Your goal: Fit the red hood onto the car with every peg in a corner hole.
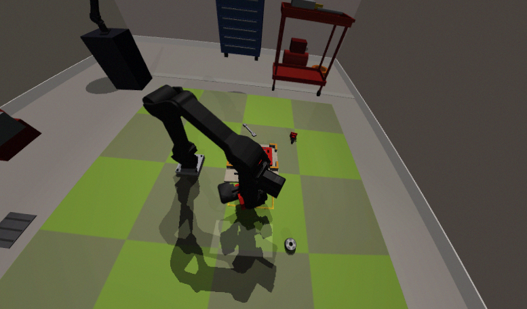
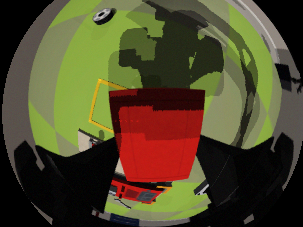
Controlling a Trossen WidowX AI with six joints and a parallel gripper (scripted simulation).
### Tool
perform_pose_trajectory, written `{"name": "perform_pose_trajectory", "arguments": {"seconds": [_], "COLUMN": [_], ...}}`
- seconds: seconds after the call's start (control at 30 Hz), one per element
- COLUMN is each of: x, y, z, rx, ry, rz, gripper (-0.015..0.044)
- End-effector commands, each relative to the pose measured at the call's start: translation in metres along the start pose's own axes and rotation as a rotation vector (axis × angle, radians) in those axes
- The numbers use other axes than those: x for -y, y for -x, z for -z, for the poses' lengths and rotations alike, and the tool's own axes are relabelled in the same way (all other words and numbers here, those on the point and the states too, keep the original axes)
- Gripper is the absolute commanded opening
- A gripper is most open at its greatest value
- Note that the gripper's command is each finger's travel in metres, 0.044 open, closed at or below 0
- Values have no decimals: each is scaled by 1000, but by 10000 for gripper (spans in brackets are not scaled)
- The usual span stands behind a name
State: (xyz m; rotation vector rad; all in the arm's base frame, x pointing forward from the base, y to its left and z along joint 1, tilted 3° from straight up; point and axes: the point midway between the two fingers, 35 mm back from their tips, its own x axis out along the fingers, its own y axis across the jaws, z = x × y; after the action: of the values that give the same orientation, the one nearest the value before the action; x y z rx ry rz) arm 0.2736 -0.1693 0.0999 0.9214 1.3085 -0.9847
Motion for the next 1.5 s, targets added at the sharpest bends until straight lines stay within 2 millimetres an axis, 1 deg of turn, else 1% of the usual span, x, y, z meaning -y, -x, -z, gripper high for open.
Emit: {"name": "perform_pose_trajectory", "arguments": {"seconds": [0.0,0.3,0.4,0.43,0.47,0.97,1.47], "x": [-1,-1,-1,-1,-2,-44,-80], "y": [16,33,34,28,28,29,31], "z": [-1,-1,-1,0,1,36,78], "rx": [9,9,9,3,3,1,-1], "ry": [-7,-7,-7,3,12,293,577], "rz": [-7,-7,-7,-3,-3,-8,-12], "gripper": [0,0,0,0,0,0,0]}}
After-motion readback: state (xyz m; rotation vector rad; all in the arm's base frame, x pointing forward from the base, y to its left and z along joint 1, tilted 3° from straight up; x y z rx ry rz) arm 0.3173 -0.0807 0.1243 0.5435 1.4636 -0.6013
